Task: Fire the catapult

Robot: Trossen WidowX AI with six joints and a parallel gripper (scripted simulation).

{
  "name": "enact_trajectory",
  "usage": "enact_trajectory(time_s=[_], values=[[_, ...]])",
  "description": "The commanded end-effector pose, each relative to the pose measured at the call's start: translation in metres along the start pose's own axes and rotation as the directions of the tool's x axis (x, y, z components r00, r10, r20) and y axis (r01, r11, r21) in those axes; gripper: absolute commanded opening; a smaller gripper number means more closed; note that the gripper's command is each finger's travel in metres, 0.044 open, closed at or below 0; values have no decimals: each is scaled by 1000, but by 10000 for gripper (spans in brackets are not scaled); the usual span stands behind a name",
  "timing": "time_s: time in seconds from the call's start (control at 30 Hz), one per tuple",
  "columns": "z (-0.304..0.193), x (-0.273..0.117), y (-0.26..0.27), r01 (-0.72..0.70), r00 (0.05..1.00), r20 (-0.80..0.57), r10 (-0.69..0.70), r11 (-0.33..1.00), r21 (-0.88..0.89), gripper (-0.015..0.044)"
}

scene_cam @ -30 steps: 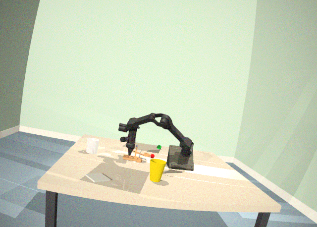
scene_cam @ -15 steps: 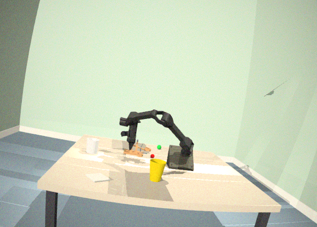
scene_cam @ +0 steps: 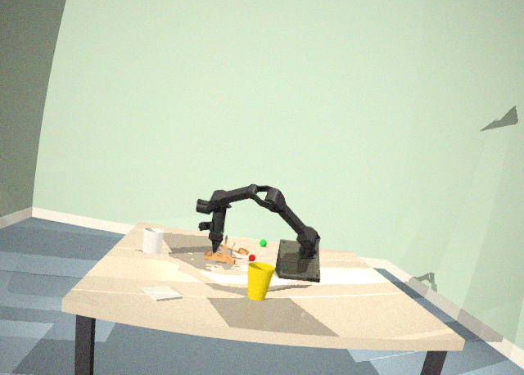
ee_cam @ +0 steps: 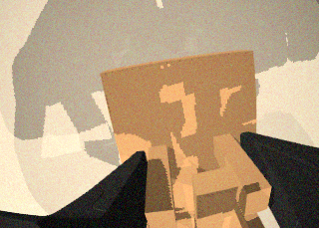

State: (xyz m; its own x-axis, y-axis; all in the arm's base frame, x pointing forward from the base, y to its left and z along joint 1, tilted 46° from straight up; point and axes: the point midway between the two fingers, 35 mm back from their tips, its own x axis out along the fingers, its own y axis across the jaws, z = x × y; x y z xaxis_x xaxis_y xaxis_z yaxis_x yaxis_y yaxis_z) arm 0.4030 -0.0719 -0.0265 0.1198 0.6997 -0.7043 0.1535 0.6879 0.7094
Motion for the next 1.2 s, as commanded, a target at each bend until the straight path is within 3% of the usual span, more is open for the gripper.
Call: enact_trajectory(time_s=[0.0,0.5,1.0,1.07,1.17], values=[[1,4,-2,-5,1000,12,5,1000,8,0],[0,17,-1,-1,1000,-1,1,1000,3,0],[0,15,-1,-1,1000,-1,1,1000,3,394],[2,-7,-2,2,1000,-1,-2,1000,3,440],[1,-58,-3,4,1000,-2,-4,1000,5,440]])
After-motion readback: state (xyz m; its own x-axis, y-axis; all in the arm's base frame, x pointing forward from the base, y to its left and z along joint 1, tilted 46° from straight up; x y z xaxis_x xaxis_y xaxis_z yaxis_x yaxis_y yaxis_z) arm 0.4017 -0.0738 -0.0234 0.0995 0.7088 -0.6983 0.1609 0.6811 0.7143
